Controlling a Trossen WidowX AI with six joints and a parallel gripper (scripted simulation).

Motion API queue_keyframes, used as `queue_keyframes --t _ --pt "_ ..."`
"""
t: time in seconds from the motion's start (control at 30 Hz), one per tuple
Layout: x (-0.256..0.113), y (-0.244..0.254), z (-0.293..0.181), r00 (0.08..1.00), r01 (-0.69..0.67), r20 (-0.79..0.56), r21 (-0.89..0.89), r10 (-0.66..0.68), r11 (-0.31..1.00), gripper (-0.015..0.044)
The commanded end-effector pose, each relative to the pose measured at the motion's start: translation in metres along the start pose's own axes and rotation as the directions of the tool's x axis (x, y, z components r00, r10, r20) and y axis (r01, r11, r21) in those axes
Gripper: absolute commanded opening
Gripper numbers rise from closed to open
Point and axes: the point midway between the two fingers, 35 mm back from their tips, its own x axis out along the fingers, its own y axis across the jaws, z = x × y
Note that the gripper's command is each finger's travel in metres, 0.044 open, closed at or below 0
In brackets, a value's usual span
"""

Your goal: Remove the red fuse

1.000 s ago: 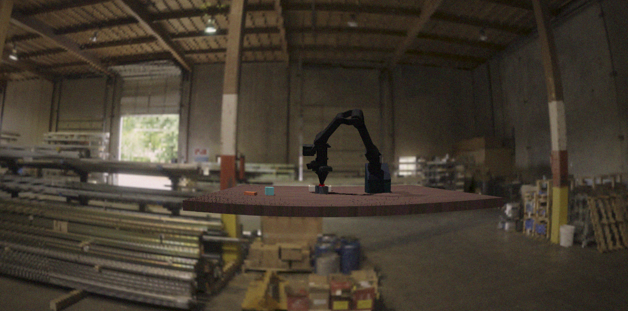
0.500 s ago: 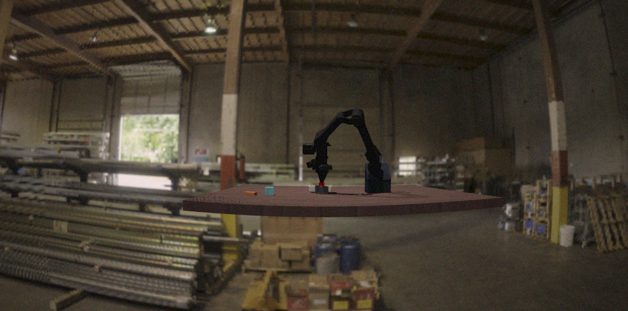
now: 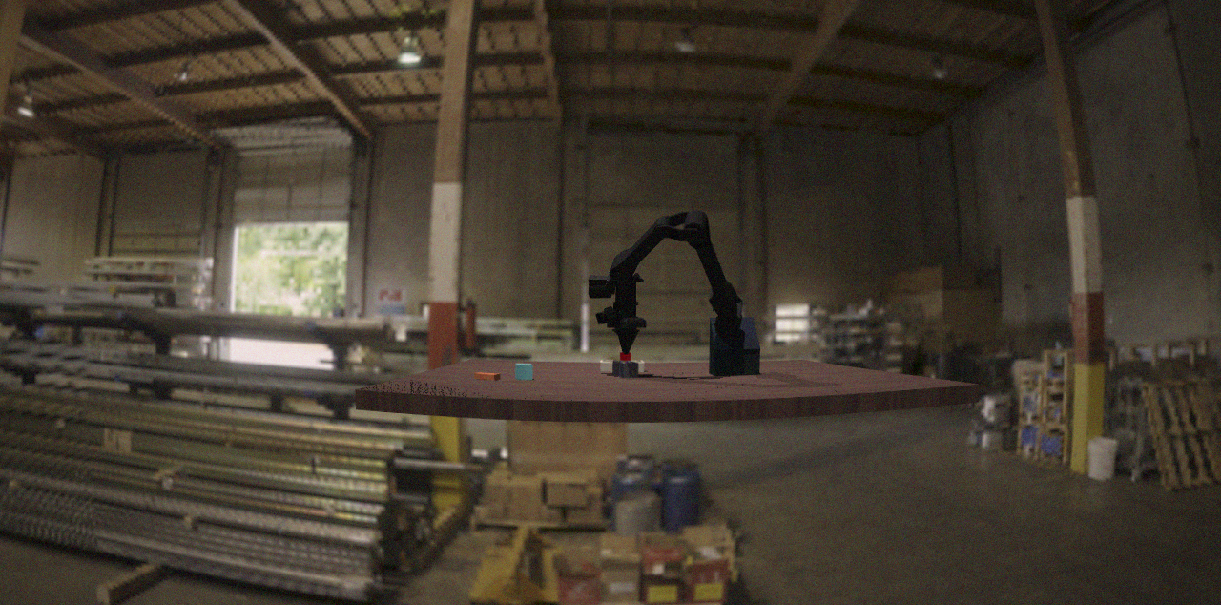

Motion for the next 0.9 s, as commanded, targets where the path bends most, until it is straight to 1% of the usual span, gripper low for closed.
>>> queue_keyframes --t 0.0,0.6,0.87 --pt "-0.003 0.000 0.001 1.000 0.004 0.001 -0.005 -0.004 1.000 0.0000" --pt "-0.011 0.000 0.000 1.000 0.003 0.001 -0.004 -0.003 1.000 0.0000" --pt "-0.023 0.000 0.000 1.000 0.003 0.000 -0.004 -0.003 1.000 0.0000"
